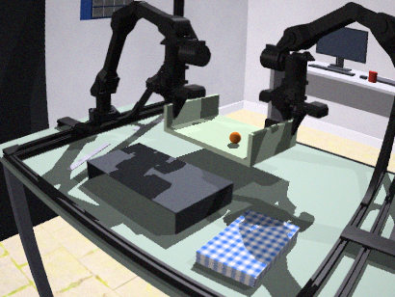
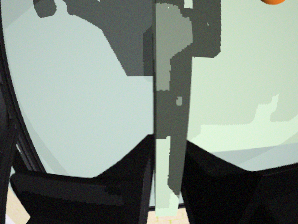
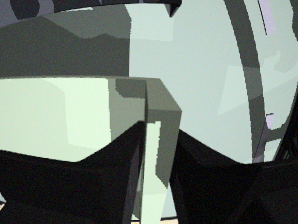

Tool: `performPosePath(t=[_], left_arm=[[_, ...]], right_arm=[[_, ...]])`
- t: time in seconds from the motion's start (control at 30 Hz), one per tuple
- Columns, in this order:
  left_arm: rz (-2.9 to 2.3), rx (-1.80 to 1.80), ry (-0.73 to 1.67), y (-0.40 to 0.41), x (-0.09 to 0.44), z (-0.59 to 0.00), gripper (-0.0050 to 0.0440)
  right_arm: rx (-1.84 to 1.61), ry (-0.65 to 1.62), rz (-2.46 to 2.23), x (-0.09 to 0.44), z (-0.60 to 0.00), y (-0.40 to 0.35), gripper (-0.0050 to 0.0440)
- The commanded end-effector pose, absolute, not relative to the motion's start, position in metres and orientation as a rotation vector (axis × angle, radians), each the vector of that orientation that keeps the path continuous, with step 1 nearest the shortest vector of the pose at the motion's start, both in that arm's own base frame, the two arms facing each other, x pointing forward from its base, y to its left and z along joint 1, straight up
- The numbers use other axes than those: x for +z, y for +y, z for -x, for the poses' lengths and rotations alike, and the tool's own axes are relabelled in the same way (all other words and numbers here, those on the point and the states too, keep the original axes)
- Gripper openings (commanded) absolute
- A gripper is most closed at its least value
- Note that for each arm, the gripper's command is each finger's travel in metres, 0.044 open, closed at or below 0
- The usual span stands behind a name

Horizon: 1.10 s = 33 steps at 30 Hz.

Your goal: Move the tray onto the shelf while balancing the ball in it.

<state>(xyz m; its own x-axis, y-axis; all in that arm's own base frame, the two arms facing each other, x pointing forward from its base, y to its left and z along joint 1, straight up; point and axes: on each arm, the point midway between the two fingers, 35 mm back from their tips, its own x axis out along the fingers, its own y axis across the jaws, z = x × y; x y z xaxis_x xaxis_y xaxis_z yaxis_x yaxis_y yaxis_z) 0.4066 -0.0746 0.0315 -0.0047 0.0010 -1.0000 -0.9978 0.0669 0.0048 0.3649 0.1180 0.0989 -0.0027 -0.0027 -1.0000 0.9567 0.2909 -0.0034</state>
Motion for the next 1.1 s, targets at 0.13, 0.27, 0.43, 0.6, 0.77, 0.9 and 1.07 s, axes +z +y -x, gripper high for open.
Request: performPosePath(t=[0.13, 0.27, 0.43, 0.6, 0.77, 0.9, 1.07], left_arm=[[1.159, 1.16, 1.242, -0.071, 0.035, -0.408, 0.002], [1.166, 1.155, 1.248, -0.071, 0.035, -0.407, 0.002], [1.16, 1.159, 1.24, -0.068, 0.034, -0.408, 0.002], [1.156, 1.161, 1.235, -0.066, 0.034, -0.408, 0.002], [1.159, 1.16, 1.243, -0.066, 0.035, -0.408, 0.002], [1.179, 1.147, 1.263, -0.063, 0.037, -0.408, 0.002], [1.142, 1.169, 1.22, -0.062, 0.032, -0.408, 0.002]], right_arm=[[-0.988, 1.334, -0.991, 0.102, -0.365, 0.115, 0.002], [-0.986, 1.342, -0.996, 0.102, -0.365, 0.115, 0.002], [-0.99, 1.335, -0.989, 0.102, -0.366, 0.112, 0.002], [-0.993, 1.331, -0.986, 0.103, -0.366, 0.11, 0.002], [-0.988, 1.334, -0.992, 0.102, -0.366, 0.109, 0.002], [-0.978, 1.357, -1.008, 0.1, -0.367, 0.107, 0.002], [-1.001, 1.314, -0.973, 0.104, -0.367, 0.106, 0.002]])
